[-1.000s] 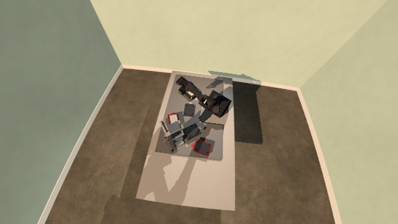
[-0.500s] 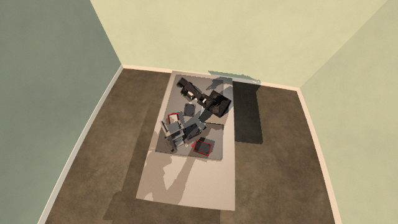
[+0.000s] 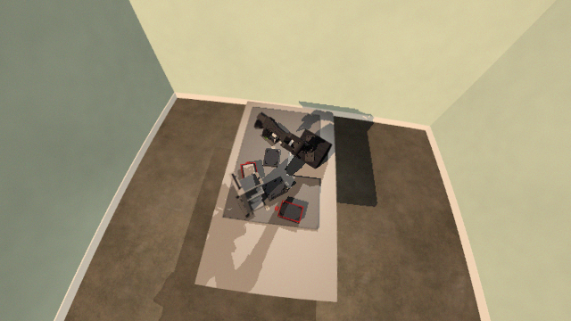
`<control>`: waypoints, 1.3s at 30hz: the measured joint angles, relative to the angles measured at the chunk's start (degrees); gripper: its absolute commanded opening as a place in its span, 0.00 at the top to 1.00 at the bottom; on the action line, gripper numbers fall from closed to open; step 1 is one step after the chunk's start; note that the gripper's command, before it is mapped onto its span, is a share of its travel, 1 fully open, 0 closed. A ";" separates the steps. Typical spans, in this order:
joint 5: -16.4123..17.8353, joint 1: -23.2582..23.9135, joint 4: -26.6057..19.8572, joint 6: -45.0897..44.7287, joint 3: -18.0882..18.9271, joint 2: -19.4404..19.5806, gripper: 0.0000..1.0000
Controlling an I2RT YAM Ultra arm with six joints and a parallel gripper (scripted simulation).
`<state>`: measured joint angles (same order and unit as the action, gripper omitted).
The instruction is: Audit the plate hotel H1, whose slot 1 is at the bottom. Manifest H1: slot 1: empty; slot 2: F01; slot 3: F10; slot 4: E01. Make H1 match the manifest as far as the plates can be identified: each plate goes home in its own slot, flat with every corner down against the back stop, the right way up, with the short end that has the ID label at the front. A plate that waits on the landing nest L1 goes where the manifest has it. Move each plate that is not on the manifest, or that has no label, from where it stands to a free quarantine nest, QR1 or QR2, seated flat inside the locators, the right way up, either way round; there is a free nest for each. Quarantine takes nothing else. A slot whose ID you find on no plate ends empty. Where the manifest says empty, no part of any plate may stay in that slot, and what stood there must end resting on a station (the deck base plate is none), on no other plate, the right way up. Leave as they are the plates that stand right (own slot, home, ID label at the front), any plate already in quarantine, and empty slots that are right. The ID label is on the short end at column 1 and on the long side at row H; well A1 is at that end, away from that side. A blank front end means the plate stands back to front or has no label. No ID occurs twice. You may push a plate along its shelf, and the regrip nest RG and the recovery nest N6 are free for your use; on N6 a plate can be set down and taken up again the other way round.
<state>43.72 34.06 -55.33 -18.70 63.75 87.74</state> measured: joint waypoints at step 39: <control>-5.46 -5.31 -19.80 -13.46 4.50 -3.98 1.00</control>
<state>38.26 28.75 -75.13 -32.16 68.25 83.77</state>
